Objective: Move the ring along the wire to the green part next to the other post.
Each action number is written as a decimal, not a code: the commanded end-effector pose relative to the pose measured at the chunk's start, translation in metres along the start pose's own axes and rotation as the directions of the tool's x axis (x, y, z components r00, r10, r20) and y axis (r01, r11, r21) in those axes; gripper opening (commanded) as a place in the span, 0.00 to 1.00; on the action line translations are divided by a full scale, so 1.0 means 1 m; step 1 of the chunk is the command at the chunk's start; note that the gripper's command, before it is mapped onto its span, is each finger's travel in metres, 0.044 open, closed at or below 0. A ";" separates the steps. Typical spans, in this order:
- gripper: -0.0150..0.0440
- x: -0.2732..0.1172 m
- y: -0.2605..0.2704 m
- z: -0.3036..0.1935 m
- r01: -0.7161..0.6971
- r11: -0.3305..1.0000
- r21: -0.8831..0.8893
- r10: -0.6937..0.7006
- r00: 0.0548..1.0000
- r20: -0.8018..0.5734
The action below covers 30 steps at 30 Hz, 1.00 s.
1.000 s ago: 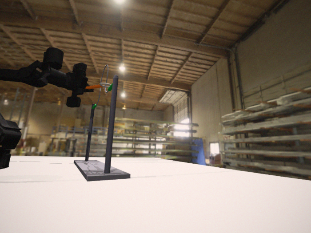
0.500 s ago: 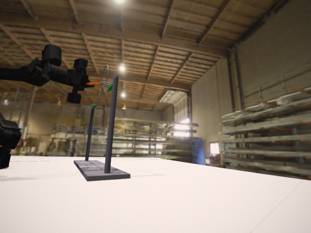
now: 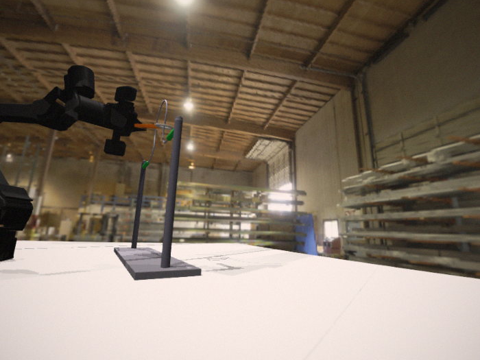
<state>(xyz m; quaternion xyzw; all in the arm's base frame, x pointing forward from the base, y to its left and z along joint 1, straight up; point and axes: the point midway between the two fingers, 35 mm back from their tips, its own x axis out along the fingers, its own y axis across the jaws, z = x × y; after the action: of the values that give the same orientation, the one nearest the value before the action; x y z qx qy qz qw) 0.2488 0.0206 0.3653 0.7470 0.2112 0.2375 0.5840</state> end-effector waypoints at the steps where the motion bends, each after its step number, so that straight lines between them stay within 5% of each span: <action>1: 0.00 0.000 0.007 -0.002 -0.005 1.000 -0.006 0.005 1.000 -0.007; 30: 0.00 0.000 0.009 -0.001 0.065 0.992 -0.105 -0.066 0.998 -0.002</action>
<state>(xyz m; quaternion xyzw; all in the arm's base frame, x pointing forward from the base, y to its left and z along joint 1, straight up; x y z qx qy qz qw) 0.2491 0.0183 0.3708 0.7183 0.2233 0.2282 0.6182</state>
